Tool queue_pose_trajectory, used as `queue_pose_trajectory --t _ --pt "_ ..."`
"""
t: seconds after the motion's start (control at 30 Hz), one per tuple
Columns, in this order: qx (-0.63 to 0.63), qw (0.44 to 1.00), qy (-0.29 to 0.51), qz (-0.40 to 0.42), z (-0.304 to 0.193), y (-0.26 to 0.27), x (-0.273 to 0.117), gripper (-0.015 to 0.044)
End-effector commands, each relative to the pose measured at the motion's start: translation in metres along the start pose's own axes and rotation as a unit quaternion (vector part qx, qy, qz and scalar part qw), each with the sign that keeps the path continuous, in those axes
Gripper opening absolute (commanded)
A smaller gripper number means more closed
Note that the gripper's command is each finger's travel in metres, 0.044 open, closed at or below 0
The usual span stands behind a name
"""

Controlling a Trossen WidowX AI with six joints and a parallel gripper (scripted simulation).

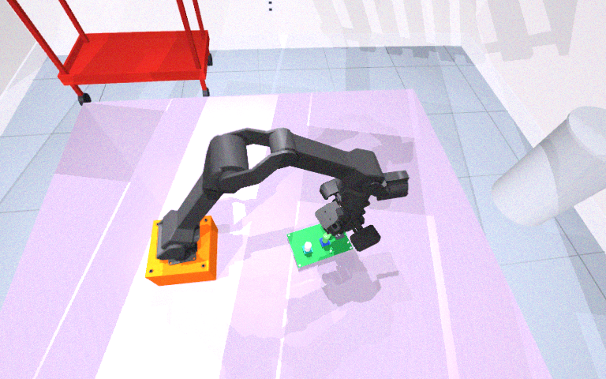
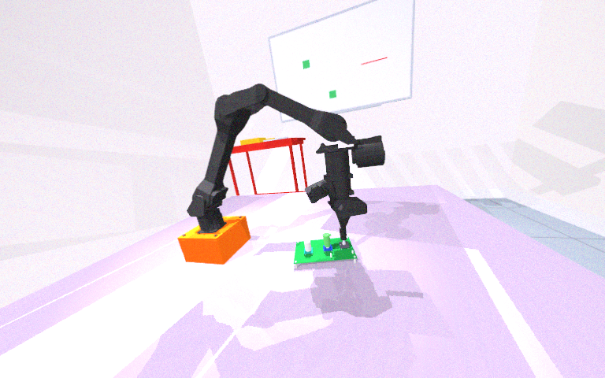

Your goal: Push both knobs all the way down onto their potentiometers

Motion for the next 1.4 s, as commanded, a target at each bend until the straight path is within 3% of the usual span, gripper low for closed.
queue_pose_trajectory --t 0.0,1.37 --pt "0.002 1.0 -0.001 -0.003 0.001 0.0 0.0 0.0" --pt "0.002 1.0 -0.001 -0.003 0.001 0.0 0.011 0.0"
Point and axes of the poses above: the point midway between the two fingers, 35 mm back from their tips, its own x axis out along the fingers, its own y axis across the jaws, z = x × y, the point moved 10 cm from there along -x, back along the fingers, and after that the axes turned 5 degrees about -x, right-handed, at the moved point
